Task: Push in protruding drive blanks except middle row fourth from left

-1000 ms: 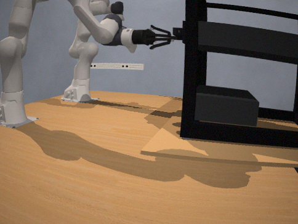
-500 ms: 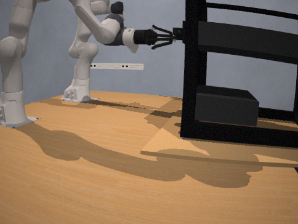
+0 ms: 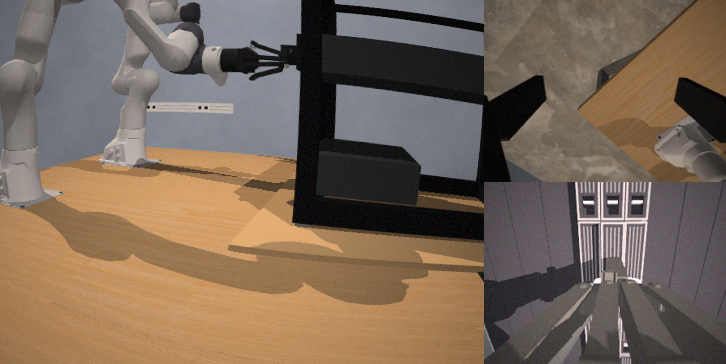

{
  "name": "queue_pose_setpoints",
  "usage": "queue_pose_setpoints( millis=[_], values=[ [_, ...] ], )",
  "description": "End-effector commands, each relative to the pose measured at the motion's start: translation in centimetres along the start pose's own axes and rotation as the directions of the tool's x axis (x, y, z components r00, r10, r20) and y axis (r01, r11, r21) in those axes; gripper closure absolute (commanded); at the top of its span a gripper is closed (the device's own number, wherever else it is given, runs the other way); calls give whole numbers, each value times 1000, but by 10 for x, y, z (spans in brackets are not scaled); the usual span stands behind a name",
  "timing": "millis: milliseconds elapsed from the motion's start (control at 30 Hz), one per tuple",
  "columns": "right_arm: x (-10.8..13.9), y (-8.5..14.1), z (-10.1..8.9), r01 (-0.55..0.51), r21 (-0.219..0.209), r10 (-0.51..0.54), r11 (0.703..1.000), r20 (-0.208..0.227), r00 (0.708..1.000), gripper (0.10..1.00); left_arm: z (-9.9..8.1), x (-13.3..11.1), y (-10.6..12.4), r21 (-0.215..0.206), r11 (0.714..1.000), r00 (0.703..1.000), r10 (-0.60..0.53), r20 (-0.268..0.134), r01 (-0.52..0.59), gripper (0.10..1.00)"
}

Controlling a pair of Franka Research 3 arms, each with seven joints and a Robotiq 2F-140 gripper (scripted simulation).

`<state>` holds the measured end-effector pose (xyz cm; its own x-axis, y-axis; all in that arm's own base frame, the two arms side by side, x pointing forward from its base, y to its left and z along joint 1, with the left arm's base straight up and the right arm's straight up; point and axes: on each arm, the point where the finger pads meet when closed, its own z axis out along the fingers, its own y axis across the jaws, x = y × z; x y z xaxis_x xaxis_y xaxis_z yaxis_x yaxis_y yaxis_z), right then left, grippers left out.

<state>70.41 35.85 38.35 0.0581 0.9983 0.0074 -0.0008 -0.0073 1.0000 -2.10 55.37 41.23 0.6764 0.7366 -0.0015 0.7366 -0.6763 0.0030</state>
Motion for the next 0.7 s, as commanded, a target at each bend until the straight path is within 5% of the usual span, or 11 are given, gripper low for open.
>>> queue_pose_setpoints(
  millis=[0, 667],
  values=[
    [1, 0, 1, 7, 0, -7, 1000, -4, 1000, 999, -1, -1, -1, 3, 1000, 1000, 2, -2, -2, 98],
    [1, 0, 4, 7, 0, -7, 1000, -4, 1000, 999, -1, -1, -1, 3, 1000, 1000, 2, -2, -2, 98]
  ],
)
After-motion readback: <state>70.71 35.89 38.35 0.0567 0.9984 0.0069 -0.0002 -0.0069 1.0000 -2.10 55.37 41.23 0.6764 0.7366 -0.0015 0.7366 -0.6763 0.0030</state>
